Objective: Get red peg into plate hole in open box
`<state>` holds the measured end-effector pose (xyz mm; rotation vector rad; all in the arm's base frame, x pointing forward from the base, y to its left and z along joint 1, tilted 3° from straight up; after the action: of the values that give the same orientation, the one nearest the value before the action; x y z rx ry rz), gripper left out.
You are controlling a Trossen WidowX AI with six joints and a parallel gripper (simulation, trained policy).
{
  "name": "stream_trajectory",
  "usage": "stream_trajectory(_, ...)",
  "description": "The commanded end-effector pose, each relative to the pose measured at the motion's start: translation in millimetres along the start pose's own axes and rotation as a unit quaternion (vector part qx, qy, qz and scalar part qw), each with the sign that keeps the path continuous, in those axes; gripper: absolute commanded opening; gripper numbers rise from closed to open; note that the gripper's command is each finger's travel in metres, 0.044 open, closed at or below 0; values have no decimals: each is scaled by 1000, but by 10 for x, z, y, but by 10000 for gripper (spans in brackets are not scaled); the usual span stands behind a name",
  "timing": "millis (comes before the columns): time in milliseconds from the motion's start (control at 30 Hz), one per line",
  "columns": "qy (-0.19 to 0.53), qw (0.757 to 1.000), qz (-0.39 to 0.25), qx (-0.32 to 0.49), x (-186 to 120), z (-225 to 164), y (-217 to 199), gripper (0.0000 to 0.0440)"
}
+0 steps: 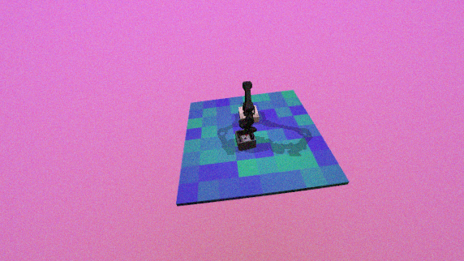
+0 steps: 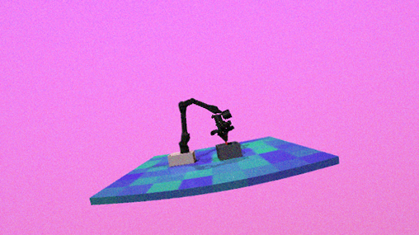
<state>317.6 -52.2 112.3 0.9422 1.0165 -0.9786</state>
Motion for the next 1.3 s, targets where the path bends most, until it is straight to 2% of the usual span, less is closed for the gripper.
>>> stream_trajectory(0,7,1000,-2,3,85,37,15,2)
stream_trajectory(167,16,1000,-13,2,248,50,6,8)
stream_trajectory(233,19,1000,-18,-1,314,54,-1,40)
stream_trajectory(367,22,999,-27,-12,405,74,-10,132)
stream_trajectory(500,25,999,-36,-22,454,103,14,142)
stream_trajectory(967,-3,999,-15,-36,506,477,320,440)
stream_trajectory(1267,-40,999,14,-23,445,780,477,440)
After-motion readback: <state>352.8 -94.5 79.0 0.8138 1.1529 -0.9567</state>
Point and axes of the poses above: the point midway between the two fingers, 35 mm back from their tips, its own x axis out along the fingers, its own y axis across the jaws, z = x × y, the point moved 2 cm from there along -x, back along the fingers, and after that the axes turned 13 degrees about x, right-handed, at the moved point
